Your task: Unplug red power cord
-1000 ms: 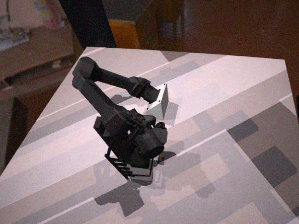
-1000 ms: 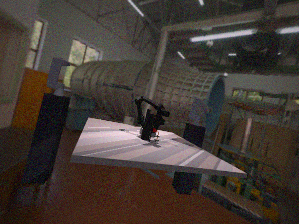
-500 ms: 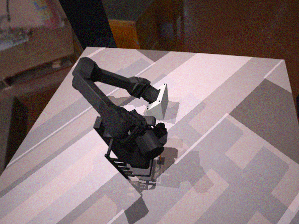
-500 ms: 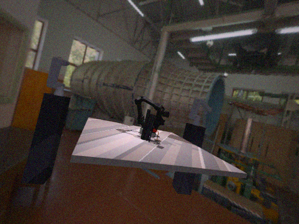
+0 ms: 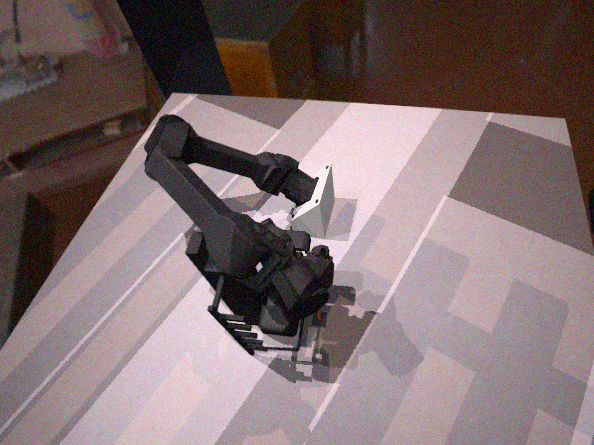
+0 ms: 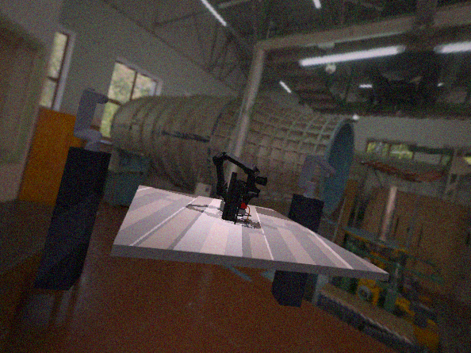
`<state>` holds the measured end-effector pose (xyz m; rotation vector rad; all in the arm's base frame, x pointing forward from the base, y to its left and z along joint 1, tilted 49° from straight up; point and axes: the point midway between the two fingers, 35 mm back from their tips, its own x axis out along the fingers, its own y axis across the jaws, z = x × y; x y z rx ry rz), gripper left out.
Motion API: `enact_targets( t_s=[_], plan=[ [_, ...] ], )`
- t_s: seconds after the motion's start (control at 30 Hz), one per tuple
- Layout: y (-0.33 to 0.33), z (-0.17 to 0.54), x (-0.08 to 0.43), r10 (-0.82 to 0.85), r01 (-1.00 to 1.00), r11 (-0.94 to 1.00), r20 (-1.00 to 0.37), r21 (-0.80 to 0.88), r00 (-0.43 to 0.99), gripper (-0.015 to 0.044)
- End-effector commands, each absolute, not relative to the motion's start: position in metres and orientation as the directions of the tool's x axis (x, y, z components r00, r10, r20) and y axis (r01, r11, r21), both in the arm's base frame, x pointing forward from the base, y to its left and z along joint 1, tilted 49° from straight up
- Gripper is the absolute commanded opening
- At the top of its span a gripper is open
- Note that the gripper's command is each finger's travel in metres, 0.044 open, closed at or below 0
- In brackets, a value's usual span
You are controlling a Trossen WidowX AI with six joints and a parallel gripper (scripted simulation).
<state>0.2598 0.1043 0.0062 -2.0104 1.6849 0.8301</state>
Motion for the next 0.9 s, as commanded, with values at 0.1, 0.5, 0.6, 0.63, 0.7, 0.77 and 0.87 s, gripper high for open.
enact_targets(
  t_s=[0.1, 0.5, 0.6, 0.63, 0.7, 0.77, 0.87],
  plan=[
    [0.121, -0.008, 0.256, -0.731, -0.975, -0.209, -0.674, 0.076, 0.104, 0.0000],
    [0.135, -0.021, 0.252, -0.731, -0.975, -0.210, -0.675, 0.076, 0.105, 0.0000],
    [0.139, -0.024, 0.250, -0.730, -0.975, -0.210, -0.675, 0.076, 0.105, 0.0000],
    [0.137, -0.023, 0.251, -0.731, -0.975, -0.210, -0.674, 0.076, 0.105, 0.0026],
    [0.130, -0.019, 0.253, -0.734, -0.975, -0.210, -0.672, 0.077, 0.105, 0.0079],
    [0.130, -0.019, 0.253, -0.734, -0.975, -0.210, -0.671, 0.077, 0.105, 0.0131],
    [0.130, -0.019, 0.253, -0.734, -0.975, -0.210, -0.671, 0.077, 0.105, 0.0210]
  ],
)
